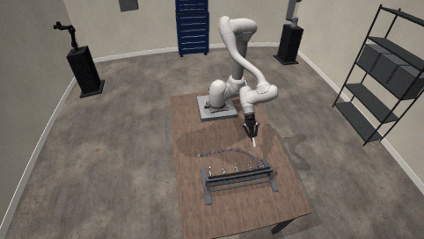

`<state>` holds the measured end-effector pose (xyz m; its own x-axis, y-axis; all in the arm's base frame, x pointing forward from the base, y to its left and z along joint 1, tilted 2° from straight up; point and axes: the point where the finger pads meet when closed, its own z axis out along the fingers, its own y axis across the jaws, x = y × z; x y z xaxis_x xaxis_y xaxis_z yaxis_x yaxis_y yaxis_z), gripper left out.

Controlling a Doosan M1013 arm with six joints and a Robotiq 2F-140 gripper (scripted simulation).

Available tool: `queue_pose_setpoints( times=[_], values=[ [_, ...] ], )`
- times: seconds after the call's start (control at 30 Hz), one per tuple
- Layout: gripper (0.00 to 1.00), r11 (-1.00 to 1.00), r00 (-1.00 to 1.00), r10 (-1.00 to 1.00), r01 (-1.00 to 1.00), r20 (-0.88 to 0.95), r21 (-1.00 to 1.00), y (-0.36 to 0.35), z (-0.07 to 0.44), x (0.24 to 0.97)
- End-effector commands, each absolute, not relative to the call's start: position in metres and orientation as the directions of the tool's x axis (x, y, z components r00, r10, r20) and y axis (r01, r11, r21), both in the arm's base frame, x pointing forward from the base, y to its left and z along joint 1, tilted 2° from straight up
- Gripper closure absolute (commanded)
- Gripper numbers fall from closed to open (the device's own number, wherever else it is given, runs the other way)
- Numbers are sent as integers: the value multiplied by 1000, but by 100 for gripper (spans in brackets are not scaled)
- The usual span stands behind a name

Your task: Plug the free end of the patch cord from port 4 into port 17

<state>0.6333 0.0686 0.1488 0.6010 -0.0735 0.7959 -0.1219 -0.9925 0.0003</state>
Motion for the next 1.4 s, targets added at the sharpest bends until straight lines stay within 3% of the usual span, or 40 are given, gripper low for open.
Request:
queue_pose_setpoints(
  times=[0.0,0.47,0.97,1.37],
  values=[
    [100,-993,599,-79,-122,796,-7,53,149,630],
    [100,-993,599,-79,-122,797,-7,-1,149,623],
    [100,-993,600,-79,-122,796,-7,-9,147,624],
    [100,-993,600,-79,-122,796,-7,-14,113,668]
  ],
)
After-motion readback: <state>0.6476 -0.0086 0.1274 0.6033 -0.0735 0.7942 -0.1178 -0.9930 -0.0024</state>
